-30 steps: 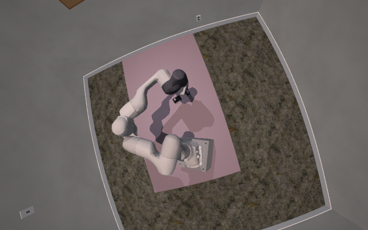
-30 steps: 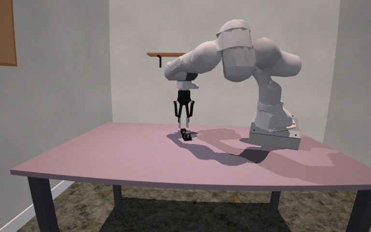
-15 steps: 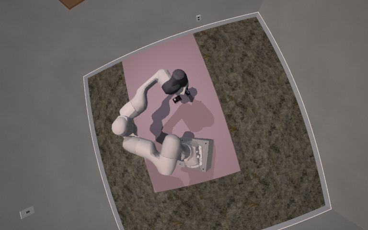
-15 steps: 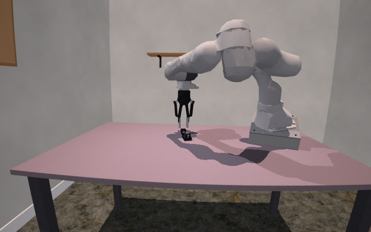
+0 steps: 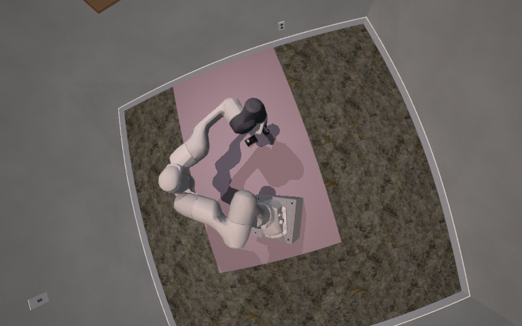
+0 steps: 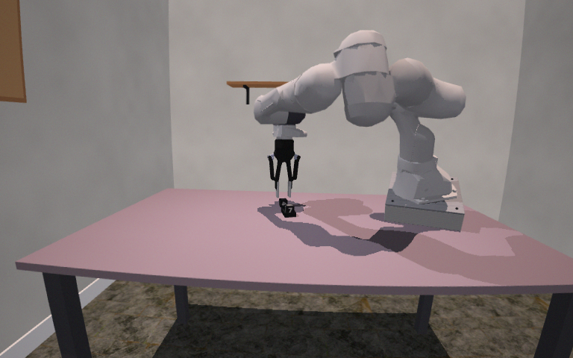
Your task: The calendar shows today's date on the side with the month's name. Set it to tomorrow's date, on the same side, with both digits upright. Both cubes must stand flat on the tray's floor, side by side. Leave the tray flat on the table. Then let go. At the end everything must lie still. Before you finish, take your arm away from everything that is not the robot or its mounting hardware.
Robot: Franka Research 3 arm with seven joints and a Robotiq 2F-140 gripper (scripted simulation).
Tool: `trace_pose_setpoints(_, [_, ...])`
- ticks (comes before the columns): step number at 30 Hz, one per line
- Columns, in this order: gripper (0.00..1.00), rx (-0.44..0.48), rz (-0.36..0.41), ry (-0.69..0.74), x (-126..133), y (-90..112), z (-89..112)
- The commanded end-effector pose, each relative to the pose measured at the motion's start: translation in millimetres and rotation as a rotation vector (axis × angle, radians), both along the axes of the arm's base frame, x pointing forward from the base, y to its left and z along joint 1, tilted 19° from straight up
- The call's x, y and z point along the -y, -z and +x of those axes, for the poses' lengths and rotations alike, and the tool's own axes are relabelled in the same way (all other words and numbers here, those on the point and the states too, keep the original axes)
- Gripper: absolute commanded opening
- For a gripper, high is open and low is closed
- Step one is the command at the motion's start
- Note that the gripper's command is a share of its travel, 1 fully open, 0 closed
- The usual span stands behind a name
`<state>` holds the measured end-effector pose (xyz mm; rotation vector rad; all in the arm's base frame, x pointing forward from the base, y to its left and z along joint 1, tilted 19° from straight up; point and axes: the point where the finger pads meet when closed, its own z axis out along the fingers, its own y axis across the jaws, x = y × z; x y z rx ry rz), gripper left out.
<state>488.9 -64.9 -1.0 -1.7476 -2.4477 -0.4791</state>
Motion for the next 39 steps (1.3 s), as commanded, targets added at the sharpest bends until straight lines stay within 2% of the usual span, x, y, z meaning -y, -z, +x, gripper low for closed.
trace_pose_setpoints(1, [0.28,0.000,-0.002,0.001,0.8,0.8,0.9])
trace_pose_setpoints(17, [0.28,0.000,-0.002,0.001,0.3,2.3,1.1])
trace_pose_setpoints(39, [0.28,0.000,-0.002,0.001,-7.7,27.1,3.8])
